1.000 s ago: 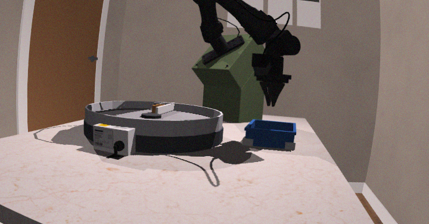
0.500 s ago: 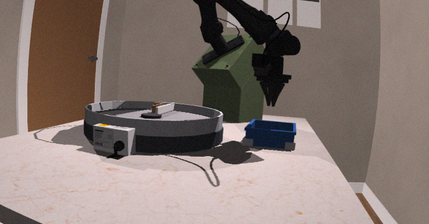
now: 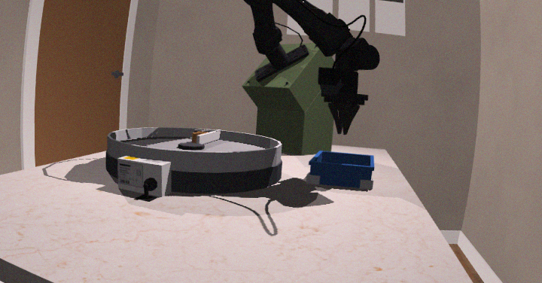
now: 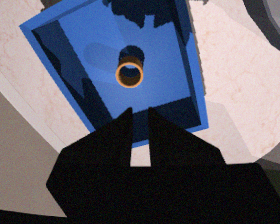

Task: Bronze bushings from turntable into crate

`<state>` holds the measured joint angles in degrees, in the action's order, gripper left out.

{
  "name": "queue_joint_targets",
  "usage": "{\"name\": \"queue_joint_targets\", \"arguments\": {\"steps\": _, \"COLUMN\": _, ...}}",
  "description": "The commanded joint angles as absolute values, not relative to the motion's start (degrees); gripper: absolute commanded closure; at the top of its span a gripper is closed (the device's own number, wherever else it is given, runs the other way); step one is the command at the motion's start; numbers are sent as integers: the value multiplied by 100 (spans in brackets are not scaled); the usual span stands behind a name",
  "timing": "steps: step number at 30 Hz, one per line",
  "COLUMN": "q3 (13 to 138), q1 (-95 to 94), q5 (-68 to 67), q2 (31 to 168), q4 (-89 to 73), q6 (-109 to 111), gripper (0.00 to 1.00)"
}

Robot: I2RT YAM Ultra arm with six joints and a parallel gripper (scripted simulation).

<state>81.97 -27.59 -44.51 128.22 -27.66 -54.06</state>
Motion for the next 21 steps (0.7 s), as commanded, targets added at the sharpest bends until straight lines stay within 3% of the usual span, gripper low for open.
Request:
{"name": "queue_joint_targets", "arguments": {"steps": 1, "q3": 8287, "q1": -2933, "q5": -4550, "q2": 12697, "q4": -2844, "q6": -5448, "gripper": 86}}
{"name": "queue_joint_targets", "arguments": {"steps": 12, "q3": 7821, "q1": -2702, "q5": -4517, "q2": 12436, "q4": -2578, "q6": -5242, "gripper": 87}}
{"name": "queue_joint_targets", "arguments": {"steps": 21, "q3": 6026, "q1": -1682, "q5": -4176, "q2": 10719, "q4": -1854, "q6": -4133, "gripper": 87}}
